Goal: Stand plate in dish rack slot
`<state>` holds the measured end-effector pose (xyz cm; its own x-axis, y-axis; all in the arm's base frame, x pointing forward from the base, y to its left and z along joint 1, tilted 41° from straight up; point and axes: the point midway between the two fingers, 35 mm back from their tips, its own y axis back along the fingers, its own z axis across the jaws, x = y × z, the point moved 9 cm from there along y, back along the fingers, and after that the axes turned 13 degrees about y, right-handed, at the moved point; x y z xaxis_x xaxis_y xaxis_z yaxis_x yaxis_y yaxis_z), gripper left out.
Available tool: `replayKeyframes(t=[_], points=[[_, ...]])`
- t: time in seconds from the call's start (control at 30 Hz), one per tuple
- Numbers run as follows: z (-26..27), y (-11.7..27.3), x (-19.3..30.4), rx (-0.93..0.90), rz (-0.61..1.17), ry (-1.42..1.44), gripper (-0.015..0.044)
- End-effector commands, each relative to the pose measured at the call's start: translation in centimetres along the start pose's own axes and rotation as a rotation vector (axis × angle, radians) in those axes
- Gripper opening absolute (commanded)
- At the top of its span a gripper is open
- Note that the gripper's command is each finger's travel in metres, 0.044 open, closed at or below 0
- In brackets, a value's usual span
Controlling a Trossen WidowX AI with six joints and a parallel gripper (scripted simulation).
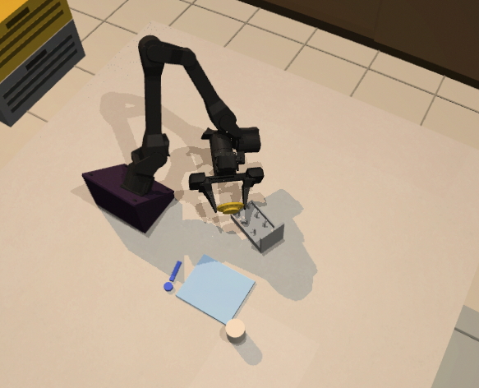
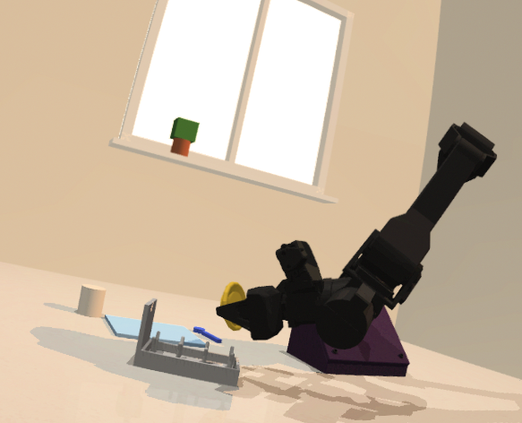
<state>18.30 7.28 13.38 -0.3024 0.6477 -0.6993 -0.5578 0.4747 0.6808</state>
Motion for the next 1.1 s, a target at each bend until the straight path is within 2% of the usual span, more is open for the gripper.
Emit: replayKeyframes(t=[0.0, 0.73, 1.07], points=[[-0.2, 0.4, 0.7, -0.053, -0.070, 0.002, 0.0000], [-2.0, 3.1, 3.9, -0.377, -0.386, -0.046, 0.0000], [-2.1, 3.1, 4.0, -0.387, -0.395, -0.050, 0.0000]])
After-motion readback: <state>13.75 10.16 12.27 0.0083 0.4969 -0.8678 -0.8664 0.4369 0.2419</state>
